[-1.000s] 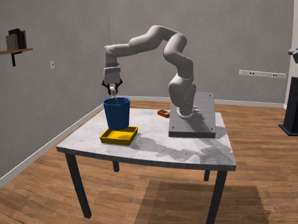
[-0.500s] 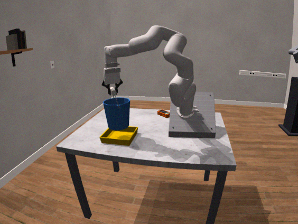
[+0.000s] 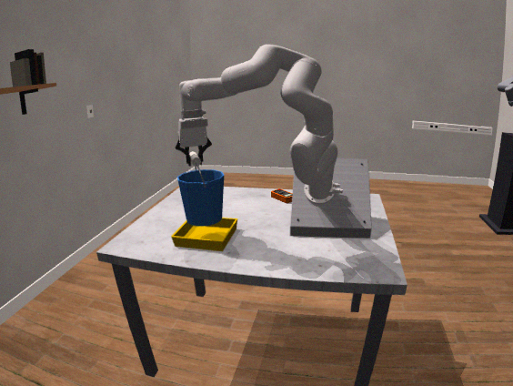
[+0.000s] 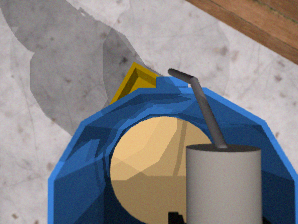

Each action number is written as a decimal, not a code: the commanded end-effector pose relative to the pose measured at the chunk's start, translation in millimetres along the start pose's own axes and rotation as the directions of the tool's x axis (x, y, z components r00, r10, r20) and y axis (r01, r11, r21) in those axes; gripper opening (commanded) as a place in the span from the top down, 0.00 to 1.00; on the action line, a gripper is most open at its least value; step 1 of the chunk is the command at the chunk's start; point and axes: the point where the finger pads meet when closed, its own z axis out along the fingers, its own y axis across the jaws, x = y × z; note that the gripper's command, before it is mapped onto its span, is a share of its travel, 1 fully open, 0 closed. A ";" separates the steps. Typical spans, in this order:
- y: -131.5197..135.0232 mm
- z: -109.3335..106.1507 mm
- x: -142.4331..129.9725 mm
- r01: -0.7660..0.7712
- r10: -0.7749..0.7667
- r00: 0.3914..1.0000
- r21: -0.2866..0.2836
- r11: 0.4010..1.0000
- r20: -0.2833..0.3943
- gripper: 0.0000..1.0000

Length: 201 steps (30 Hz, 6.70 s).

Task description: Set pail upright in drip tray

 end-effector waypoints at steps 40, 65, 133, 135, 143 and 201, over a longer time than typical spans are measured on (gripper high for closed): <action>-0.4 40.2 -1.2 -0.001 0.001 1.000 -0.004 1.000 0.004 1.00; -0.9 65.1 -1.2 -0.001 0.001 1.000 -0.004 1.000 0.004 1.00; -1.1 74.6 -1.3 -0.001 0.001 1.000 -0.004 1.000 0.004 0.00; -1.1 74.6 -1.3 -0.001 0.001 1.000 -0.004 1.000 0.004 0.00; -1.1 74.6 -1.3 -0.001 0.001 1.000 -0.004 1.000 0.004 0.00; -1.5 -2.5 -0.9 -0.001 0.001 1.000 -0.004 1.000 0.004 0.00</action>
